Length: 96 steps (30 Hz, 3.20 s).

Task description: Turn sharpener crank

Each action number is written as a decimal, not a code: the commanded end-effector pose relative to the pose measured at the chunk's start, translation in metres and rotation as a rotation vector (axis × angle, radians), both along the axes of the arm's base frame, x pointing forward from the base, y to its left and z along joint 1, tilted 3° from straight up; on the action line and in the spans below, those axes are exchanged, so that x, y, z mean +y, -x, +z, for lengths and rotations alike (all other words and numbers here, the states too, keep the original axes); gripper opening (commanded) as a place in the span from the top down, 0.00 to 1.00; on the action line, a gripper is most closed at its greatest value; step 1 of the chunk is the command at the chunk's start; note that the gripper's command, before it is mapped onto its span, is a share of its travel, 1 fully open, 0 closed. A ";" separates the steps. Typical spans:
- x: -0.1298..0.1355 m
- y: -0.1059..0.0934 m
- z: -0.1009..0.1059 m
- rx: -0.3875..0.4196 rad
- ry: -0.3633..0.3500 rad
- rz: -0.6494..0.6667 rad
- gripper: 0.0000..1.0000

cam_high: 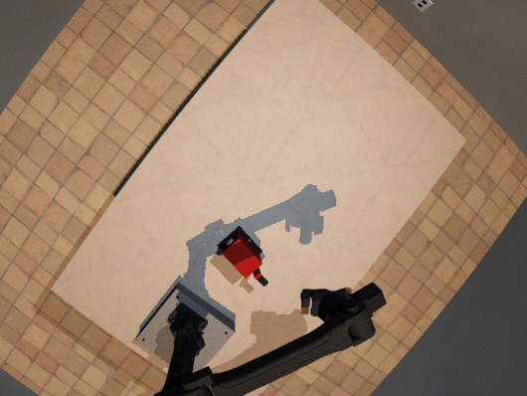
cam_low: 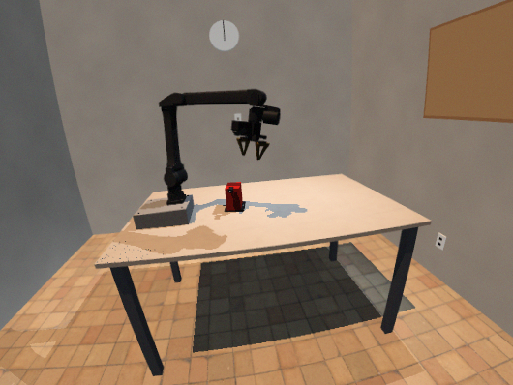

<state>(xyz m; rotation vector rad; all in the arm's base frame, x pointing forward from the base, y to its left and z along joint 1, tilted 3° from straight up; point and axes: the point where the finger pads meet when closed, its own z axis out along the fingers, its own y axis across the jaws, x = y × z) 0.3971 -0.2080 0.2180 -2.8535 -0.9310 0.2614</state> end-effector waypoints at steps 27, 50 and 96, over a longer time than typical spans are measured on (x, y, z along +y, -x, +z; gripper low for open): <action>0.023 0.033 -0.017 -0.143 -0.078 0.294 0.49; 0.075 0.095 -0.077 -0.312 -0.173 0.748 0.49; 0.084 0.095 -0.127 -0.308 -0.173 0.749 0.49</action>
